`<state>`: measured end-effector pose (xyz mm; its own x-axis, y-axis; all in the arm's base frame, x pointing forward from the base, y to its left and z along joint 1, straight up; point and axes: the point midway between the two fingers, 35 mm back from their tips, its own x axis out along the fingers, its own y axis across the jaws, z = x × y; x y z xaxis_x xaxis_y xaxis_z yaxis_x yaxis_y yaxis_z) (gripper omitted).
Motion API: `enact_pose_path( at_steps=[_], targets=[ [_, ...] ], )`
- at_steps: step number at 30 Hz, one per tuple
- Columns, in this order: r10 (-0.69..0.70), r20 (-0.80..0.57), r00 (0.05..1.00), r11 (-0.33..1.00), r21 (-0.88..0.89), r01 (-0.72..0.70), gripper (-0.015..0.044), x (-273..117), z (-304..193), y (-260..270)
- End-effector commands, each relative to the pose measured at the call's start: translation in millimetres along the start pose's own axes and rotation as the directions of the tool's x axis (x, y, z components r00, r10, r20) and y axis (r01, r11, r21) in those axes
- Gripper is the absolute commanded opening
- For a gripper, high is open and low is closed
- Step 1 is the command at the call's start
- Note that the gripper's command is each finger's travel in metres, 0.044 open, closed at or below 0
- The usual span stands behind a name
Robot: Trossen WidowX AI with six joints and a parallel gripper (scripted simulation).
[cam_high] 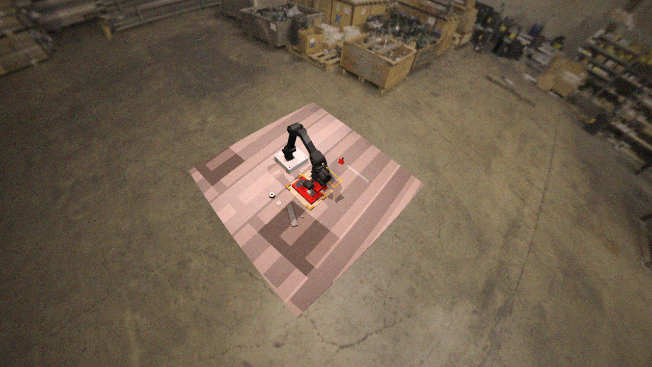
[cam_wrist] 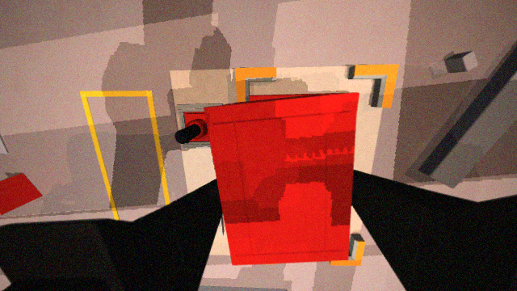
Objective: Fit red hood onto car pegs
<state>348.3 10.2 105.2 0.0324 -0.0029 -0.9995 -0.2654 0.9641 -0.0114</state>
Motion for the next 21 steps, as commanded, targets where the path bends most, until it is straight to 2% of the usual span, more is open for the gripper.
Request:
enact_pose_path(
  at_steps=[1, 10, 21],
  targets=[
    [-0.002, 0.002, 1.0, 0.998, 0.062, 0.002, 0.0, 0, -13, -21],
    [-0.002, 0.002, 1.0, 0.997, 0.072, 0.002, 0.0, 6, -13, -22],
    [-0.002, 0.002, 1.0, 0.997, 0.072, 0.002, 0.0, 50, -14, -28]
  ],
)
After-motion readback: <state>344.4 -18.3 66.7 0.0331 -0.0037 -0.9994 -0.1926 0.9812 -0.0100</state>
